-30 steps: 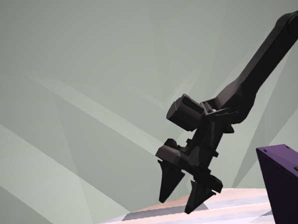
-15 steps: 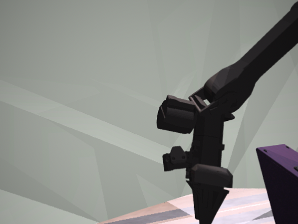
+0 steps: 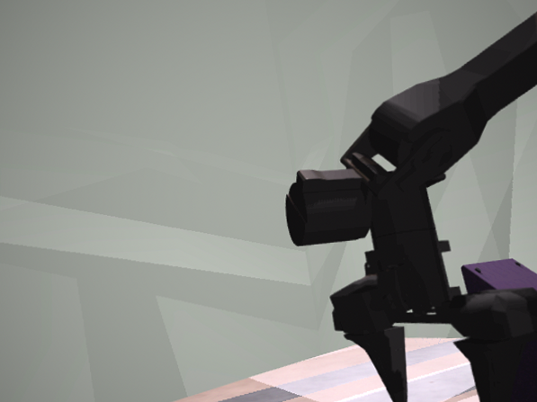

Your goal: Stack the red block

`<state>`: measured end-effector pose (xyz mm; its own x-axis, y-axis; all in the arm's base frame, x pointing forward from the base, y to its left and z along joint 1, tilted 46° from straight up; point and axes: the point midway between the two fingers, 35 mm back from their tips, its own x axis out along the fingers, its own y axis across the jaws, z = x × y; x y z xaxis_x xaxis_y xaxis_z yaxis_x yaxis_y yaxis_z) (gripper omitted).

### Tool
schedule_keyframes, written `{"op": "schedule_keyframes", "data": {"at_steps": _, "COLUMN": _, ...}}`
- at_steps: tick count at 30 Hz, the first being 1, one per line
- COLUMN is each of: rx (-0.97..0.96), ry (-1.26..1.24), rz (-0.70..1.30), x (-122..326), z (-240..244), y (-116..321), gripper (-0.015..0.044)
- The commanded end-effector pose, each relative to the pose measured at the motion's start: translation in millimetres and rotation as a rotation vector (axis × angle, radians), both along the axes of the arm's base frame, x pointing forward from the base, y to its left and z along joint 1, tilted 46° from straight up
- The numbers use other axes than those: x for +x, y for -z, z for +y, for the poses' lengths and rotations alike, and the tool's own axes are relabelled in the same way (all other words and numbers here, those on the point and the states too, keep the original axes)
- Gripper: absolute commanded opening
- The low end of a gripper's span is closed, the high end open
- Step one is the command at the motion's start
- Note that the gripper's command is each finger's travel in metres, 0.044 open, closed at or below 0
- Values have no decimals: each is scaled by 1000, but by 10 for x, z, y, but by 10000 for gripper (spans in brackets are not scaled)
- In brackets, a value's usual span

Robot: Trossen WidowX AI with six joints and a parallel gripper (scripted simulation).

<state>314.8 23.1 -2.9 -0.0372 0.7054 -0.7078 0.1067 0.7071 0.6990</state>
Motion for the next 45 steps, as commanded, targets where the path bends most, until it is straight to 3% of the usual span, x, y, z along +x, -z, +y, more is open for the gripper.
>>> {"op": "schedule_keyframes", "data": {"at_steps": 1, "rx": 10, "ry": -35, "rz": -28, "x": 22, "z": 10, "y": -78, "gripper": 440}}
{"op": "schedule_keyframes", "data": {"at_steps": 13, "rx": 12, "ry": -35, "rz": -29, "x": 4, "z": 254, "y": 188, "gripper": 440}}
{"op": "schedule_keyframes", "data": {"at_steps": 45, "rx": 13, "ry": -35, "rz": -28, "x": -10, "z": 484, "y": 396, "gripper": 440}}
